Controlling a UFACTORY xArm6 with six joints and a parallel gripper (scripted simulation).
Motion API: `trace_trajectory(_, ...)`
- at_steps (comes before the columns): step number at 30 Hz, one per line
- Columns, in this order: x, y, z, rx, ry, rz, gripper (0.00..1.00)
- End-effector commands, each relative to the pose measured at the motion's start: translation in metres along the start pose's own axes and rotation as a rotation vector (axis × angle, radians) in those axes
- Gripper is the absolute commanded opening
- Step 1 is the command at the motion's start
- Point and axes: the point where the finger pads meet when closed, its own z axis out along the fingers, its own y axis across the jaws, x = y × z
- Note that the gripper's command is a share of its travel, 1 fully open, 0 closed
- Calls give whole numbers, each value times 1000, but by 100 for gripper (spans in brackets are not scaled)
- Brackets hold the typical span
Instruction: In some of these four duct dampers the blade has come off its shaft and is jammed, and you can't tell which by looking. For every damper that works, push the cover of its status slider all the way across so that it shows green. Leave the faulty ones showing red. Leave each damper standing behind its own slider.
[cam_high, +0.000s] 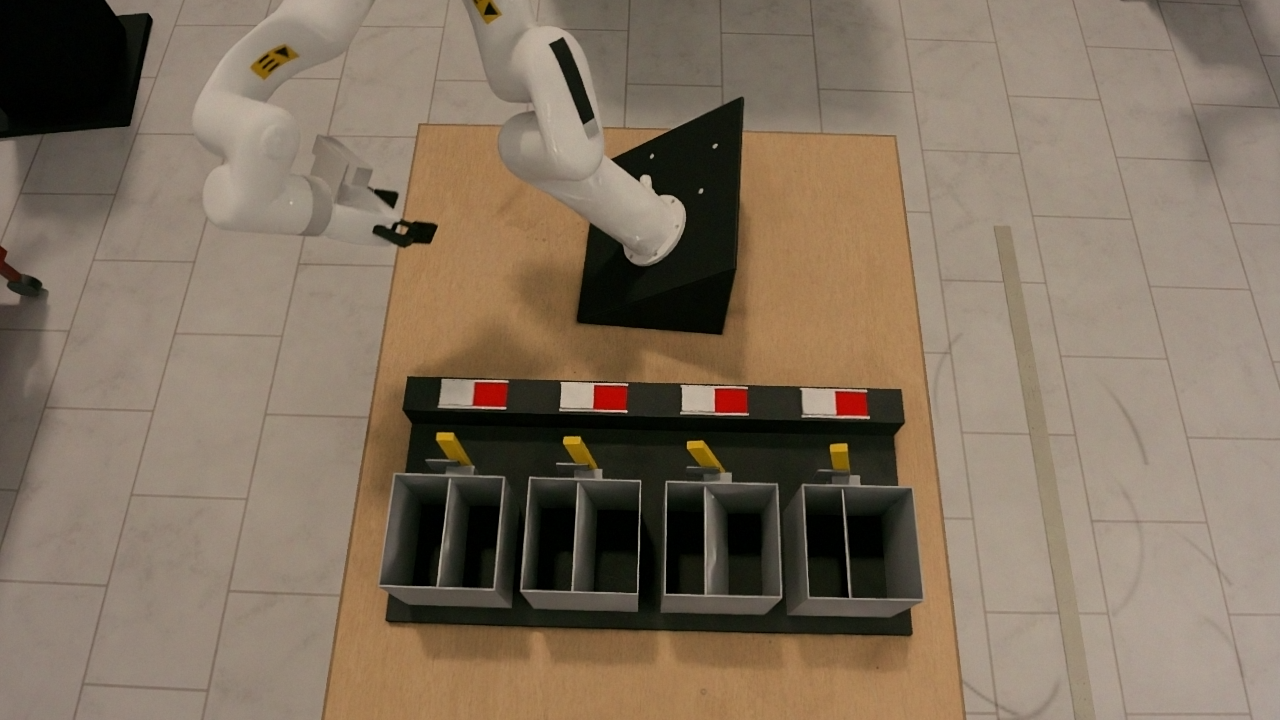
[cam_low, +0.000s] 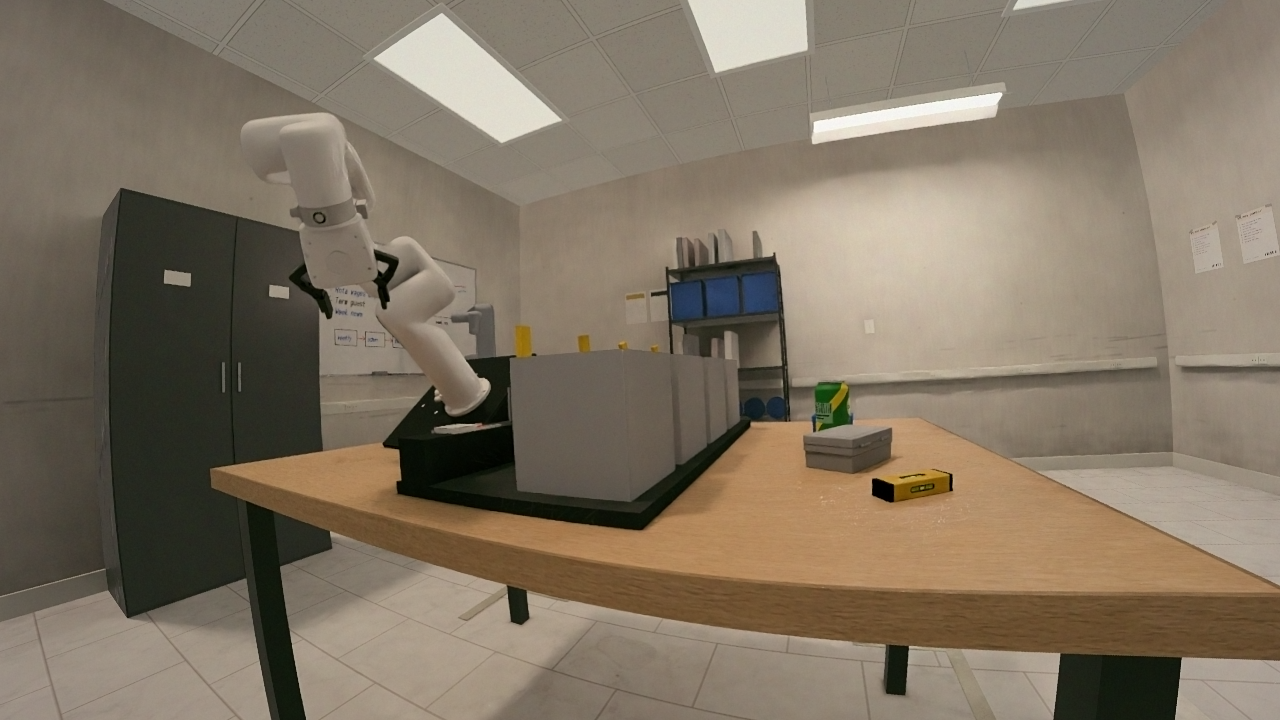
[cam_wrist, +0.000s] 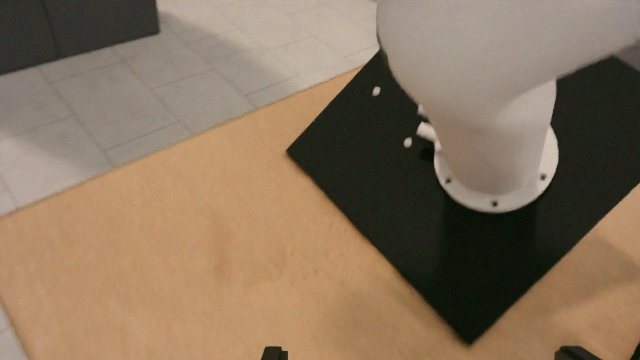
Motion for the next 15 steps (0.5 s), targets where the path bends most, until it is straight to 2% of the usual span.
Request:
trace_trajectory(1, -38, 9, -20, 59, -57, -55, 100)
trace_trajectory(4, -55, 18, -30, 85, -88, -84, 100)
trace_trajectory(6, -55, 18, -30, 85, -88, -84, 100)
trace_trajectory(7, -72, 28, -39, 111, -118, -114, 100)
trace_trajectory(15, -110, 58, -61, 170, -196, -191, 100)
